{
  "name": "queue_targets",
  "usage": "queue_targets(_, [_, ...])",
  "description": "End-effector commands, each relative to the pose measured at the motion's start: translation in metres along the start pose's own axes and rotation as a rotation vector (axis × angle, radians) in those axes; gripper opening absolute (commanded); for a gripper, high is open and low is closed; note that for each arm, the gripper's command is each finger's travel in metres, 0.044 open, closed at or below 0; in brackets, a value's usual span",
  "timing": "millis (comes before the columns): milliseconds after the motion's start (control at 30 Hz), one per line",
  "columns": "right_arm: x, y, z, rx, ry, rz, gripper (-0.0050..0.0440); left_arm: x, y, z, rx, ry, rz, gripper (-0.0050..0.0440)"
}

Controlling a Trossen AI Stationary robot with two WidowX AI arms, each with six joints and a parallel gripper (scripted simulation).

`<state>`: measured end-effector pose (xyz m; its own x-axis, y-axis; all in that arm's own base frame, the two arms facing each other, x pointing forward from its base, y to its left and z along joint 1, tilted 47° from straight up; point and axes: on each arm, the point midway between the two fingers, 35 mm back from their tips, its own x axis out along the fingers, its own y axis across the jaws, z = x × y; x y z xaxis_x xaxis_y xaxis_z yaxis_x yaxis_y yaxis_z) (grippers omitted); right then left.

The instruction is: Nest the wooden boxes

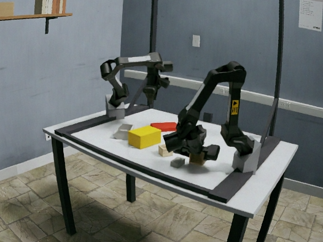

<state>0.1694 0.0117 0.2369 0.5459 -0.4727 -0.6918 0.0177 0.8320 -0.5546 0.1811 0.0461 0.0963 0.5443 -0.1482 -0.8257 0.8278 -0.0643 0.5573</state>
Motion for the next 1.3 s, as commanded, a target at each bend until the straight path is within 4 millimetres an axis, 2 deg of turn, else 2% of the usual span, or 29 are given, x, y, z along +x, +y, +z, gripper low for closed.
queue_targets(0, [-0.001, 0.0, 0.001, 0.004, -0.006, -0.001, 0.04, -0.009, 0.002, -0.007, 0.005, 0.0, 0.016, -0.005])
queue_targets(167, [-0.001, 0.0, 0.001, 0.004, -0.006, -0.001, 0.04, -0.014, 0.001, -0.011, 0.004, 0.001, 0.022, -0.005])
queue_targets(567, [-0.001, 0.0, 0.001, 0.004, -0.006, -0.001, 0.04, 0.005, -0.003, -0.022, -0.003, -0.005, 0.013, -0.005])
queue_targets(767, [-0.001, 0.0, 0.001, 0.004, -0.006, -0.001, 0.04, 0.0, -0.002, -0.013, 0.002, 0.12, 0.018, -0.005])
queue_targets(1267, [-0.001, 0.0, 0.001, 0.004, -0.006, -0.001, 0.04, 0.001, -0.002, -0.006, -0.003, 0.275, 0.019, -0.005])
